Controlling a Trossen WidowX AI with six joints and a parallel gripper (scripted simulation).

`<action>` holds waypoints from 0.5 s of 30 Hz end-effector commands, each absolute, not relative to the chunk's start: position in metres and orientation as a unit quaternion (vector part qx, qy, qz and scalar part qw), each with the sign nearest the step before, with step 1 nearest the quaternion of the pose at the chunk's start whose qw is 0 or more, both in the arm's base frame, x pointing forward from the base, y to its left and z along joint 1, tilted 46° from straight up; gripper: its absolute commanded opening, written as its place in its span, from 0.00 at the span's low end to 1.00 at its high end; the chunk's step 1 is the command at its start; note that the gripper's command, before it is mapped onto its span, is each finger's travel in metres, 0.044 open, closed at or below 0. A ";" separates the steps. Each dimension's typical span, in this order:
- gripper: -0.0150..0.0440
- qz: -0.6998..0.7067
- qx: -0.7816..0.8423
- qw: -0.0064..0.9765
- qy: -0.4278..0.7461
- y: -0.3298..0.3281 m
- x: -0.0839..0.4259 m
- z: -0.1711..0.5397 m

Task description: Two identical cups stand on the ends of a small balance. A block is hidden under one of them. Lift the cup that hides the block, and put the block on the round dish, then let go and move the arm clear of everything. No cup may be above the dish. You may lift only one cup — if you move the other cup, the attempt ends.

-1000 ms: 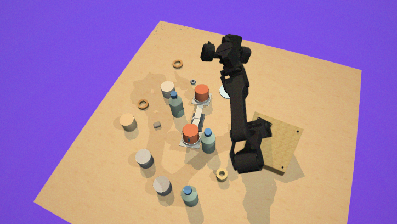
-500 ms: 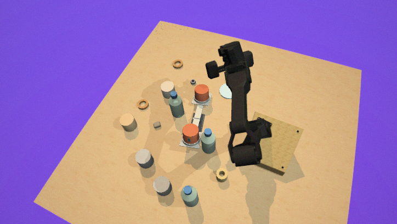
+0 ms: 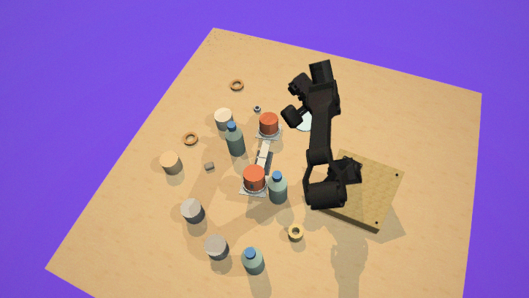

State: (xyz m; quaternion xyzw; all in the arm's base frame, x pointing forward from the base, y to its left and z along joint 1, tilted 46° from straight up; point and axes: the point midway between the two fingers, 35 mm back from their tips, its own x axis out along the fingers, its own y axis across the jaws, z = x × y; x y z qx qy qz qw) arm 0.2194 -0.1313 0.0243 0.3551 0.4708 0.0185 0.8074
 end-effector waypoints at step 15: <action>1.00 0.274 0.297 0.840 0.362 -0.072 0.199 0.051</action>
